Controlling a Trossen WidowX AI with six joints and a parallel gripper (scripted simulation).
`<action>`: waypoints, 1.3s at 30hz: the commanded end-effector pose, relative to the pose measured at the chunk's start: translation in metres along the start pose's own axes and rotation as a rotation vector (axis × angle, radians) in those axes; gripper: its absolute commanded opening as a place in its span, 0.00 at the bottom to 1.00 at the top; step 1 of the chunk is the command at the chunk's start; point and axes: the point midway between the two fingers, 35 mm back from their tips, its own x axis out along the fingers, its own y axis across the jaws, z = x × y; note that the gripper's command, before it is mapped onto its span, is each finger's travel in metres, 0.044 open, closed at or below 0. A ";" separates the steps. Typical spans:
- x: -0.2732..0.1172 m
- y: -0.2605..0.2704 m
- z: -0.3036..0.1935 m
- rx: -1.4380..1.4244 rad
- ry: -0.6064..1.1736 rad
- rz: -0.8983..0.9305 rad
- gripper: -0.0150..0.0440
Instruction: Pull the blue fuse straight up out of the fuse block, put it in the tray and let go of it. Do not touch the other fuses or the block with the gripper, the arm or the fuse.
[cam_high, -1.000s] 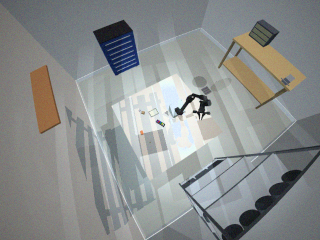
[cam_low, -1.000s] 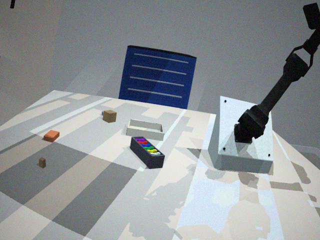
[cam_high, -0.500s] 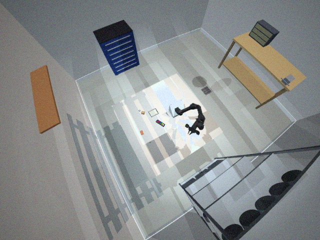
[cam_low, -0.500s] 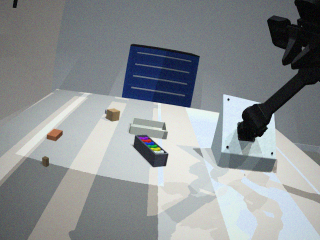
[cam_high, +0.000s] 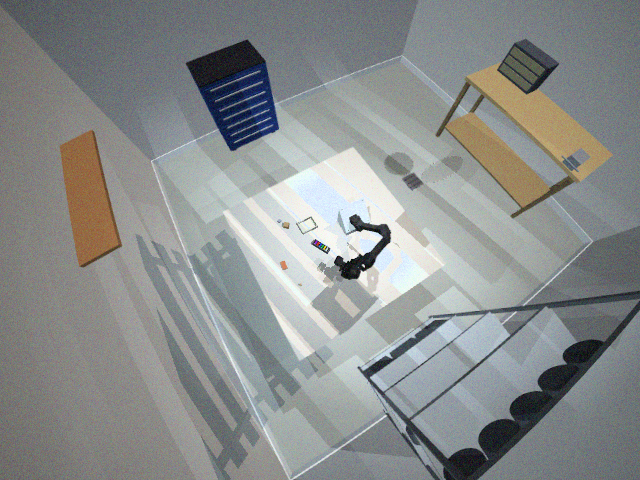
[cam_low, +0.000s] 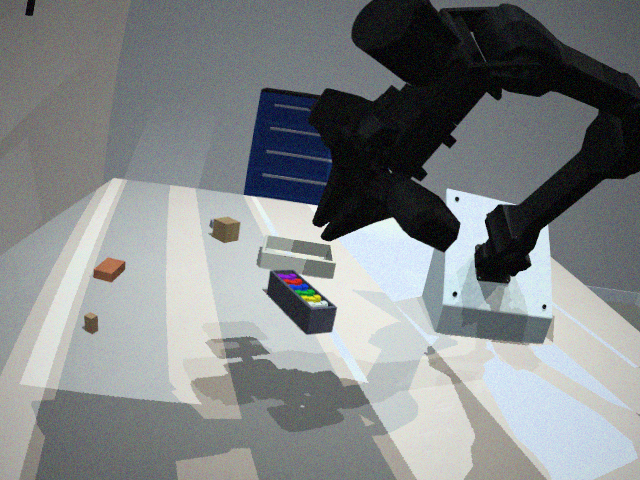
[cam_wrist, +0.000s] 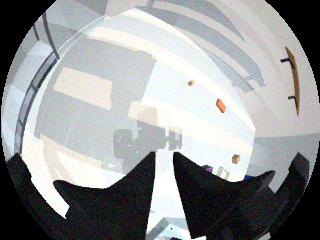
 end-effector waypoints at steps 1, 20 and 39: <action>0.048 -0.045 -0.019 0.001 0.131 0.016 0.38; 0.159 -0.187 -0.185 0.089 0.352 0.375 0.38; 0.168 -0.180 -0.192 0.089 0.352 0.375 0.38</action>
